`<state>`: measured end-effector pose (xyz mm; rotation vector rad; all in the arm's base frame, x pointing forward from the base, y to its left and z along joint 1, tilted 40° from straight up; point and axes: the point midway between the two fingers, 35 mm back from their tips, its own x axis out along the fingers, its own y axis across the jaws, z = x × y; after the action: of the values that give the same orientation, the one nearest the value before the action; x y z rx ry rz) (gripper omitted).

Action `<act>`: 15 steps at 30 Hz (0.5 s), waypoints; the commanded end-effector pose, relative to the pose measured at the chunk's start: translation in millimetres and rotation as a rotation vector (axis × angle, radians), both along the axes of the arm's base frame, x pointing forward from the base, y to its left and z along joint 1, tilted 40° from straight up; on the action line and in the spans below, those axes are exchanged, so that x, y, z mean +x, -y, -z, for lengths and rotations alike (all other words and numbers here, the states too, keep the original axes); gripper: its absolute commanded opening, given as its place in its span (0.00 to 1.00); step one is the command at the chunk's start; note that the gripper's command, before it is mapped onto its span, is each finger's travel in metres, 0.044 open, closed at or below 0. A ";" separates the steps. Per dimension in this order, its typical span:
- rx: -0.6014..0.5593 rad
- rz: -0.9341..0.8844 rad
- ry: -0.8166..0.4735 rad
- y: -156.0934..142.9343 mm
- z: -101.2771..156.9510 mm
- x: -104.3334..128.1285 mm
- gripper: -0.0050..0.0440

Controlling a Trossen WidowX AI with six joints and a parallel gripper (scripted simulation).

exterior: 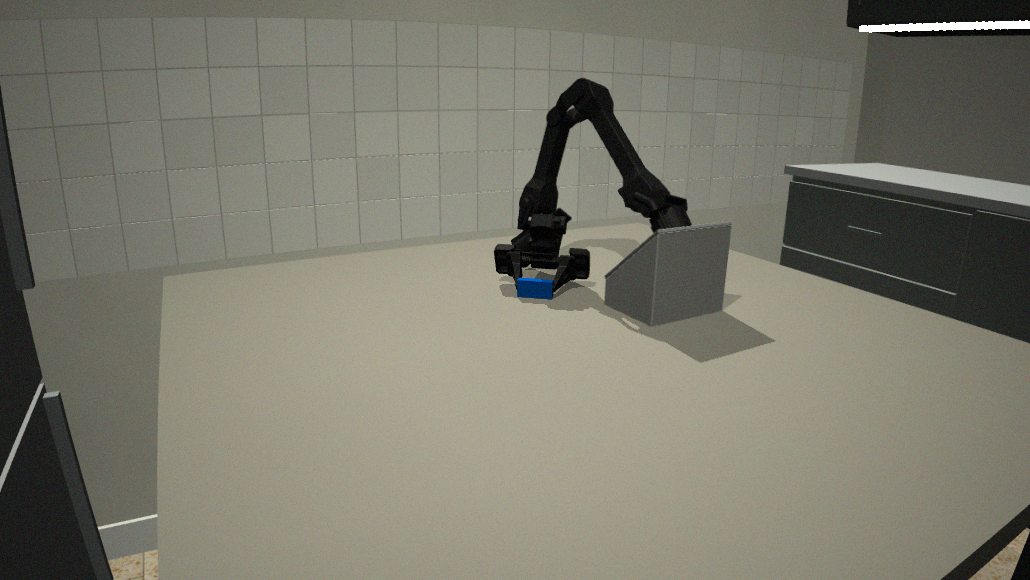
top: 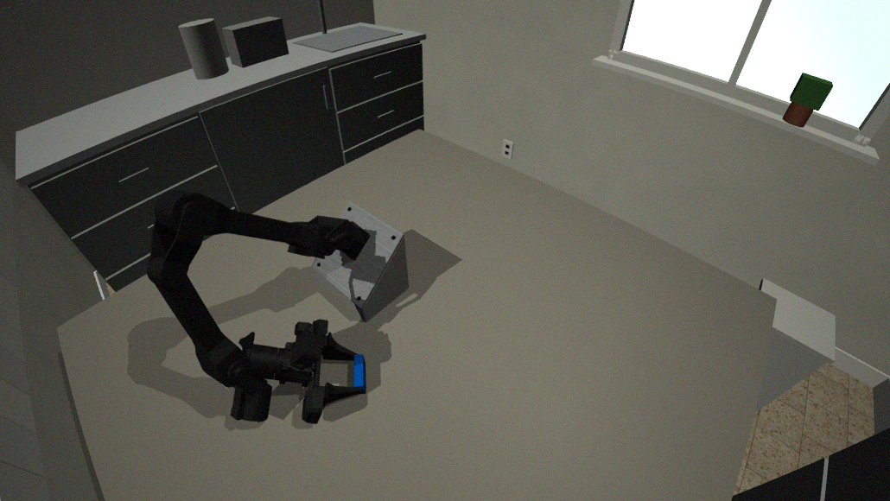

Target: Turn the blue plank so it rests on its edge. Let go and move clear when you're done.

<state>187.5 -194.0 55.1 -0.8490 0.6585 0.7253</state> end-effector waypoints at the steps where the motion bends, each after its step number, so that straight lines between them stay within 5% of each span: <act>1: -0.013 0.000 0.008 2.8 -2.4 0.5 0.69; 11: -0.012 0.001 0.007 2.6 -2.3 0.4 0.69; 12: -0.012 0.001 0.007 2.6 -2.3 0.4 1.00; 15: -0.012 0.001 0.007 2.6 -2.3 0.4 1.00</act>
<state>187.6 -194.1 55.1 -0.8497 0.6584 0.7251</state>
